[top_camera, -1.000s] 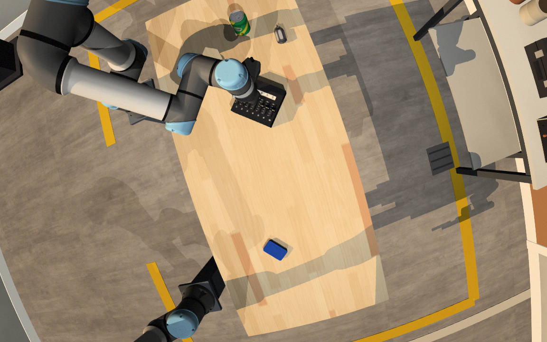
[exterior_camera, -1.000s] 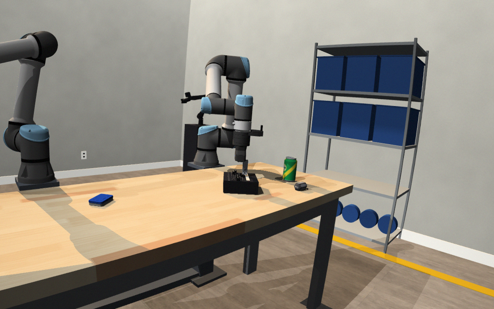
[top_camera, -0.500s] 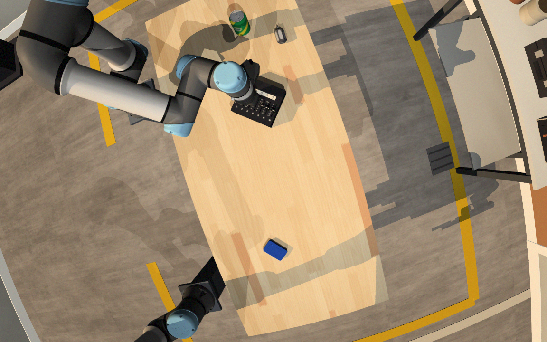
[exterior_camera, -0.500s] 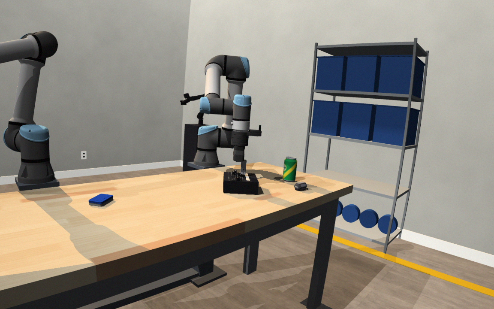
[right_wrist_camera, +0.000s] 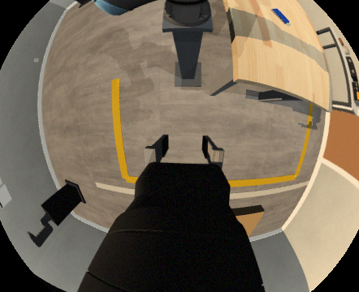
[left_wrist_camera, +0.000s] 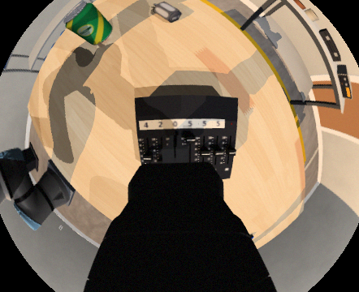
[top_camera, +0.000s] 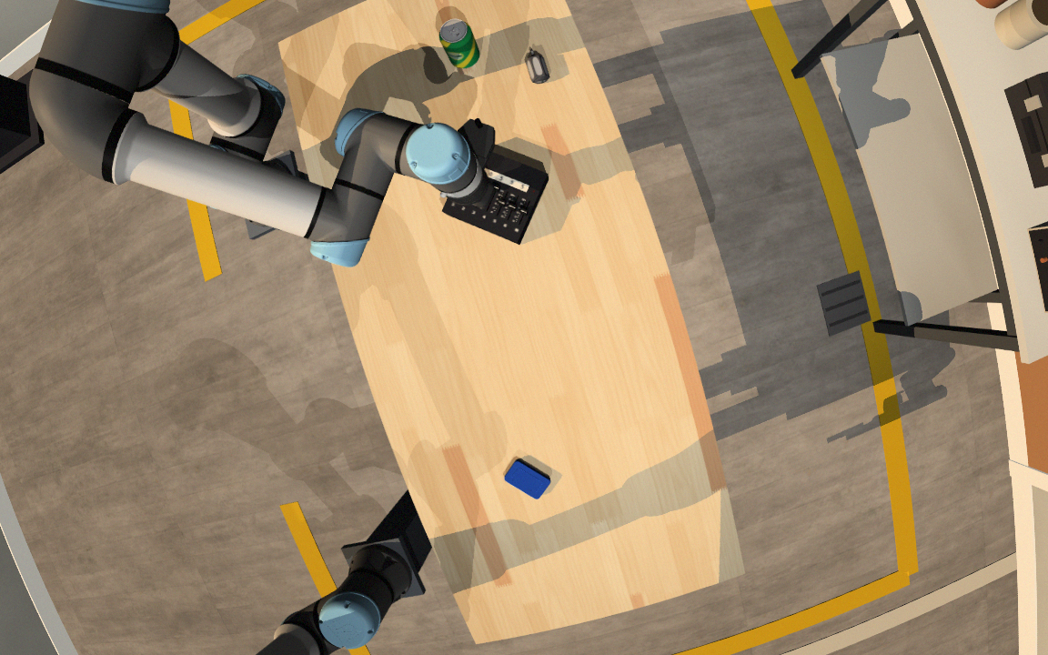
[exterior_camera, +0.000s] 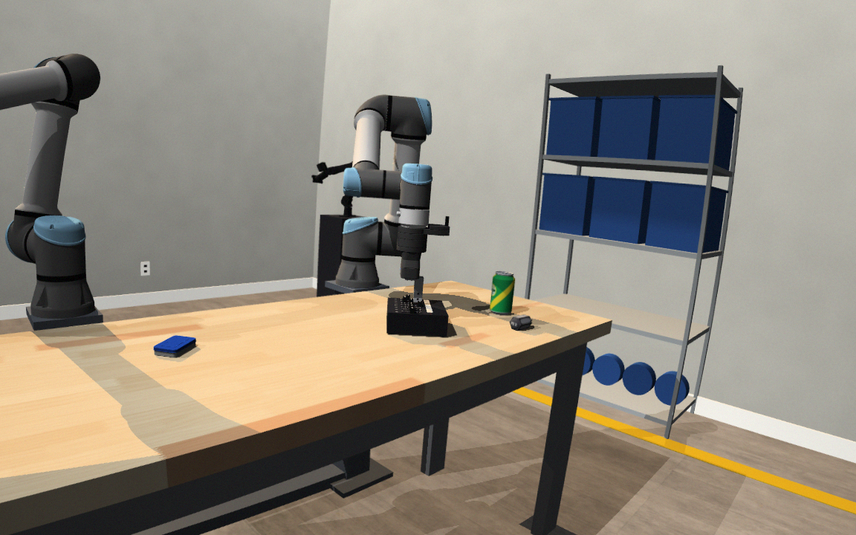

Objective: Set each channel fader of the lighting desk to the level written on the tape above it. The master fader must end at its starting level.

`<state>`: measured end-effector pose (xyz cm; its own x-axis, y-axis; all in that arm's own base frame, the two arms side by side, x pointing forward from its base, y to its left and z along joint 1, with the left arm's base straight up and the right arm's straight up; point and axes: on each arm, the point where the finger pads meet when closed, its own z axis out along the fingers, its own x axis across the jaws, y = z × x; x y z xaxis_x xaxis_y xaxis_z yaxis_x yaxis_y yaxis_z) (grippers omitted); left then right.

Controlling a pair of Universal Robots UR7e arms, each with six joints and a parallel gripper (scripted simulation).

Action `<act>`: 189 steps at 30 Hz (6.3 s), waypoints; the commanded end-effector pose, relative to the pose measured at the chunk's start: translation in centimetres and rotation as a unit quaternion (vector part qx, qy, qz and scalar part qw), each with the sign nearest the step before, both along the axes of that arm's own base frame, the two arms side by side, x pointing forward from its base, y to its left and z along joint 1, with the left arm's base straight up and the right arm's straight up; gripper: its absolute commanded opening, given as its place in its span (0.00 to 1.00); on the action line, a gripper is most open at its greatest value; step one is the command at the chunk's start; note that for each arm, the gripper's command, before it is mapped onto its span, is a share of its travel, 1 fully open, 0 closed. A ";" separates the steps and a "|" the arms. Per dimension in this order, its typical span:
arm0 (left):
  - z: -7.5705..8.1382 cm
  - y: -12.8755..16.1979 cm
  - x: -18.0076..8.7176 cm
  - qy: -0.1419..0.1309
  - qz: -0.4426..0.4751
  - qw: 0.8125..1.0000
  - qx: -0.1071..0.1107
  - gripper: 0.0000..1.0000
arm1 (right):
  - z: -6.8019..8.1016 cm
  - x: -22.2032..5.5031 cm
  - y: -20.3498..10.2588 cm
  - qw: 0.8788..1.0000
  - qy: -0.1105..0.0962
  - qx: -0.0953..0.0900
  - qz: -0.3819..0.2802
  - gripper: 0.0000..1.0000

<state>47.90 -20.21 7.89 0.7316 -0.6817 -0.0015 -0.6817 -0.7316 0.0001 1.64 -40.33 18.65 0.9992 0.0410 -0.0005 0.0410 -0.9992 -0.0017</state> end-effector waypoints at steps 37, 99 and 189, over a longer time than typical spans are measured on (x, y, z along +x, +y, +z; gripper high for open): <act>0.1 -1.3 -1.2 -0.001 0.000 1.000 0.000 0.00 | 0.1 0.0 0.0 1.000 0.000 -0.001 0.000 1.00; 0.1 -1.8 -1.6 -0.001 0.000 1.000 0.000 0.00 | 0.1 0.0 0.0 1.000 0.000 -0.001 0.000 1.00; 3.6 0.4 3.4 -0.001 0.000 1.000 0.000 0.00 | 0.1 0.0 0.0 1.000 0.000 -0.001 0.000 1.00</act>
<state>51.32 -19.78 11.45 0.7316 -0.6817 -0.0012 -0.6817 -0.7316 0.0002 1.64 -40.33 18.65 0.9992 0.0410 -0.0005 0.0410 -0.9992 -0.0017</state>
